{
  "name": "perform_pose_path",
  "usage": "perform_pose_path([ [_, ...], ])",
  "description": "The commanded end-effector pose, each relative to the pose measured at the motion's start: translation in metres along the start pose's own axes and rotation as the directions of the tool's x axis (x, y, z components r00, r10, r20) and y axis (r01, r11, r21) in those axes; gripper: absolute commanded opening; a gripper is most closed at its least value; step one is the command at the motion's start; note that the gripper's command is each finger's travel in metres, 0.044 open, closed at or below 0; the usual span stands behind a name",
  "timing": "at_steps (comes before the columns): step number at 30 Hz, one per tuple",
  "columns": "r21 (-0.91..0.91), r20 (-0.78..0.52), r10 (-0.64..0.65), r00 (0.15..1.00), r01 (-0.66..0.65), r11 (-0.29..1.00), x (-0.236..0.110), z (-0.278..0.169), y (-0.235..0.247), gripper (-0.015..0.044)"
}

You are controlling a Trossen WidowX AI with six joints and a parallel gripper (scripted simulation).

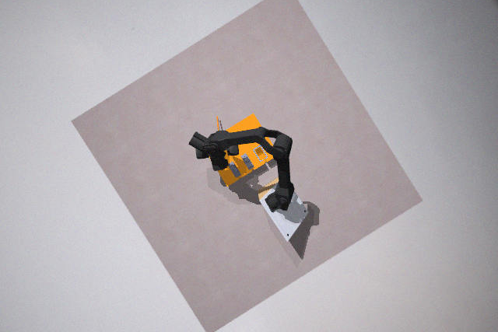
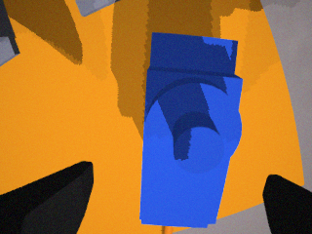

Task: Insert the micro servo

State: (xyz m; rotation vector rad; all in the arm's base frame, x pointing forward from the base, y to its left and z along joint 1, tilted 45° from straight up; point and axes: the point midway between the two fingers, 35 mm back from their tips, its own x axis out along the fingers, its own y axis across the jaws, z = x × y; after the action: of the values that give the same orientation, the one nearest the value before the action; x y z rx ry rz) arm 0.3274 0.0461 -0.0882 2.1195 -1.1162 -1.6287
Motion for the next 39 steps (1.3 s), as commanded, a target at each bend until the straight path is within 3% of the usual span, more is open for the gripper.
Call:
perform_pose_path([
  [1, -0.003, -0.004, 0.002, 1.0, -0.002, 1.0, 0.001, 0.0, 0.0, 0.0256],
  [6, -0.003, -0.004, 0.002, 1.0, -0.002, 1.0, 0.001, 0.0, 0.0, 0.0125],
  [12, -0.003, -0.004, 0.002, 1.0, -0.002, 1.0, 0.001, 0.0, 0.0, 0.0085],
  [15, -0.003, -0.003, 0.001, 1.0, -0.001, 1.0, -0.006, -0.001, 0.0, 0.0006],
  [21, -0.004, -0.003, 0.001, 1.0, -0.001, 1.0, -0.029, 0.004, 0.005, 0.0],
  [39, -0.004, -0.002, 0.001, 1.0, -0.001, 1.0, -0.029, 0.02, 0.018, 0.0],
])
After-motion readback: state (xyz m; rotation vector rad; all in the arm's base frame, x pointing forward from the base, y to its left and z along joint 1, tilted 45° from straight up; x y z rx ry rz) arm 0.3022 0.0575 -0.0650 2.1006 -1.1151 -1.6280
